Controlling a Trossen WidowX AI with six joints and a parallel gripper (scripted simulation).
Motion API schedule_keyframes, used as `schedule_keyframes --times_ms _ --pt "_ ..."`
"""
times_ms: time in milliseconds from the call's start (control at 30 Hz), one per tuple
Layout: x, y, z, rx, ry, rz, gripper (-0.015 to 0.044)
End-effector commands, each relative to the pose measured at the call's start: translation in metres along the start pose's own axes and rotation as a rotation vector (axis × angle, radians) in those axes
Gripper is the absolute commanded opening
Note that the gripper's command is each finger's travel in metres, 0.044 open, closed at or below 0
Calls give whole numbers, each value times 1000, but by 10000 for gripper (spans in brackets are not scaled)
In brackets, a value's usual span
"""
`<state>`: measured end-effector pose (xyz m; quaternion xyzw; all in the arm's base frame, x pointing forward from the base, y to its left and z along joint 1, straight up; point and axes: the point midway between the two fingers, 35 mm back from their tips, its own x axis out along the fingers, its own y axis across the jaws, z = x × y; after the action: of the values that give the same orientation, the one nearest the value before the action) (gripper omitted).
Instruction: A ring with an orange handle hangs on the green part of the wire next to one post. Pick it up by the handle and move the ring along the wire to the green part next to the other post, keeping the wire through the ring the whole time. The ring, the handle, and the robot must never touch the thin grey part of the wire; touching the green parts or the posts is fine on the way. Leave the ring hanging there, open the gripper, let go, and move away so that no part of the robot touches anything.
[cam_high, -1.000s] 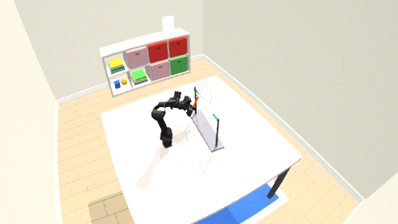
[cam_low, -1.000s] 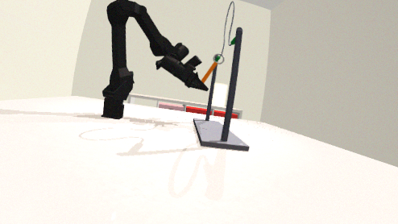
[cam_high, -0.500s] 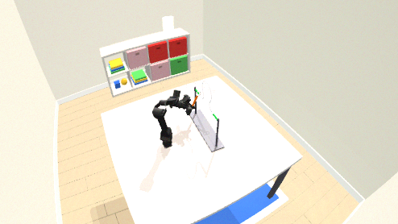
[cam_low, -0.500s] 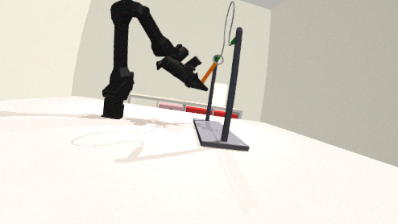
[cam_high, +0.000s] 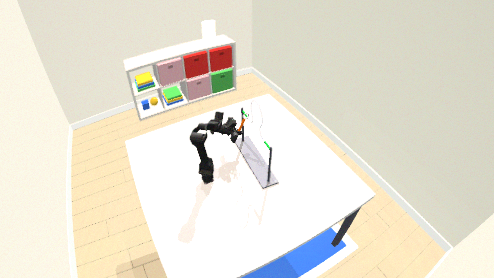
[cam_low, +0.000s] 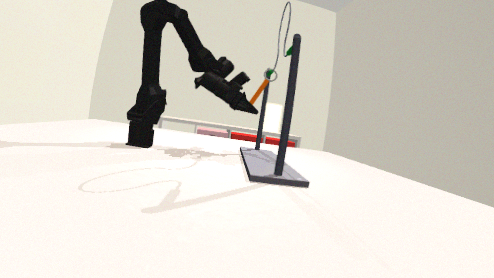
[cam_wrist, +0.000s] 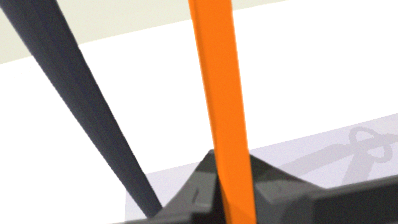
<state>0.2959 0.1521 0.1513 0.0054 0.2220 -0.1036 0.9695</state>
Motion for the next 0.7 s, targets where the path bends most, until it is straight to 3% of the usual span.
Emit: schedule_keyframes --times_ms 0,633,667 --pt "1 -1 -2 3 -3 -6 -150" --pt "1 -1 -2 3 -3 -6 -150" --pt "1 0 -2 0 -1 -2 -124"
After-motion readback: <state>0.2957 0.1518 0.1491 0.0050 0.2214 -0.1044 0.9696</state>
